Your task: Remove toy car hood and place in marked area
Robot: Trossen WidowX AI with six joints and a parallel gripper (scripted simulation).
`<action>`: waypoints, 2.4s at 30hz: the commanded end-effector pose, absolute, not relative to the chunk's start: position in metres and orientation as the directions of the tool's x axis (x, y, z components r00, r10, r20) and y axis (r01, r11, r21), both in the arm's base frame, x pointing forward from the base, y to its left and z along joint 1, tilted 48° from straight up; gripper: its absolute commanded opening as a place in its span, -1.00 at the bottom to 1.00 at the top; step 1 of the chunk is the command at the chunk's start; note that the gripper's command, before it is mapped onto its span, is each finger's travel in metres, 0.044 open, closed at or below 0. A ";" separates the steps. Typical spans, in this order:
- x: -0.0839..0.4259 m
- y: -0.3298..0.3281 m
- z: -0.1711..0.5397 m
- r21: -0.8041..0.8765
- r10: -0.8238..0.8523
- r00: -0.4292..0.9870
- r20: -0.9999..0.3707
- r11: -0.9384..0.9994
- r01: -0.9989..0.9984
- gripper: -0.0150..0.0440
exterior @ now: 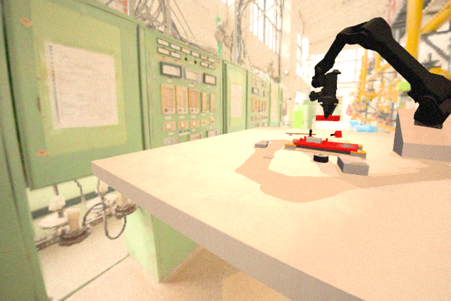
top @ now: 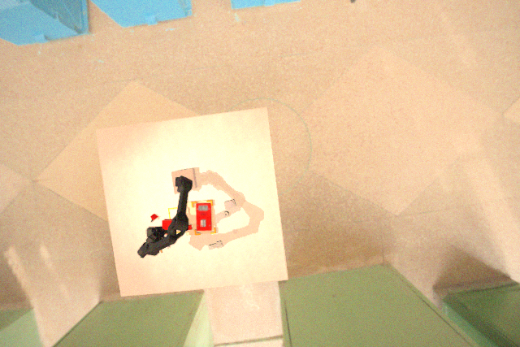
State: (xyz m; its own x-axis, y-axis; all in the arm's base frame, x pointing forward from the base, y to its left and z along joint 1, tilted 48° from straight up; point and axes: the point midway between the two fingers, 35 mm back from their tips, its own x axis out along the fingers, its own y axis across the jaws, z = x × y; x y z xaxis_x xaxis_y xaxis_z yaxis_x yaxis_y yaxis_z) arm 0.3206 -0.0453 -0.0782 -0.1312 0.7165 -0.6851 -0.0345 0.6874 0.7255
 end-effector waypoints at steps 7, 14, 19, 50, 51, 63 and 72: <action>0.321 -0.042 -0.085 0.724 0.714 -0.134 -0.687 0.689 -0.044 -0.49; 0.320 -0.038 -0.090 0.723 0.714 -0.134 -0.688 0.689 -0.044 -0.49; 0.320 -0.035 -0.093 0.723 0.714 -0.133 -0.688 0.689 -0.044 -0.49; 0.317 -0.015 -0.112 0.724 0.714 -0.133 -0.687 0.689 -0.044 -0.49; 0.317 -0.014 -0.112 0.724 0.714 -0.133 -0.687 0.689 -0.044 -0.49; 0.315 -0.007 -0.119 0.724 0.715 -0.133 -0.687 0.688 -0.044 -0.49; 0.313 -0.001 -0.124 0.725 0.715 -0.133 -0.686 0.687 -0.044 -0.49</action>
